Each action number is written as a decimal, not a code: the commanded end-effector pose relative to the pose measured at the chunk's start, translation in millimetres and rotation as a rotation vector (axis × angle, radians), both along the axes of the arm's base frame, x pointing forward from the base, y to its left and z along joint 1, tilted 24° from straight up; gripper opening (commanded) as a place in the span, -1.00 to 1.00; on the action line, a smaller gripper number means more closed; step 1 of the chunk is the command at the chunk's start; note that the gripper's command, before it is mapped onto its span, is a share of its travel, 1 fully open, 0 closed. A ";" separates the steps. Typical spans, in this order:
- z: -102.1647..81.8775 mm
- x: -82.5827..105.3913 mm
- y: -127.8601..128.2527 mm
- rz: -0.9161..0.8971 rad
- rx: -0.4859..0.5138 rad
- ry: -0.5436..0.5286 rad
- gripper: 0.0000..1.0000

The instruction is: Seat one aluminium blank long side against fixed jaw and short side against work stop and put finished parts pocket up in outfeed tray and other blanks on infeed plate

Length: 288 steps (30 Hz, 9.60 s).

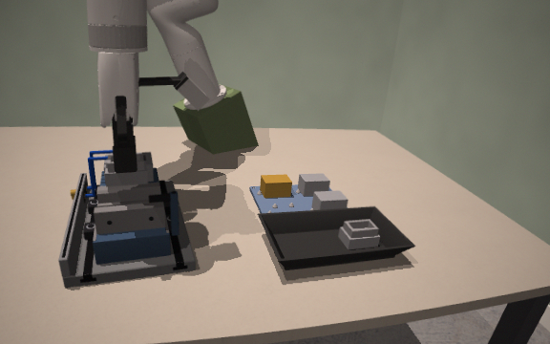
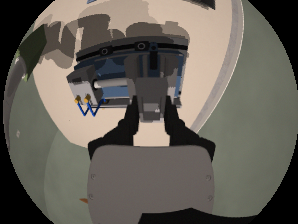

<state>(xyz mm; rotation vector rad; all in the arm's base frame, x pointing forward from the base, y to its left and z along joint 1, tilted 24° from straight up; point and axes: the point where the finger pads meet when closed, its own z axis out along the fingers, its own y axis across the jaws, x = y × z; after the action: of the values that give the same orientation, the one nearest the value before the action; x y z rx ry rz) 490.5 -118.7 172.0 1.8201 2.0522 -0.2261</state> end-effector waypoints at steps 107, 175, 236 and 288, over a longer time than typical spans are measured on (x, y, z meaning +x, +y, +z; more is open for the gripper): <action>-94.2 56.4 267.4 -0.093 0.018 -0.042 -1.00; -170.0 71.6 235.9 -0.093 0.018 -0.042 -1.00; -187.8 75.3 228.6 -0.092 0.018 -0.042 -1.00; -196.8 77.2 224.9 -0.092 0.018 -0.042 0.37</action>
<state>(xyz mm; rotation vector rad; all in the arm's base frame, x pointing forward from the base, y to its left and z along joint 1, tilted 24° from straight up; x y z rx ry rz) 566.6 105.3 -26.3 1.9175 1.9507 -0.1980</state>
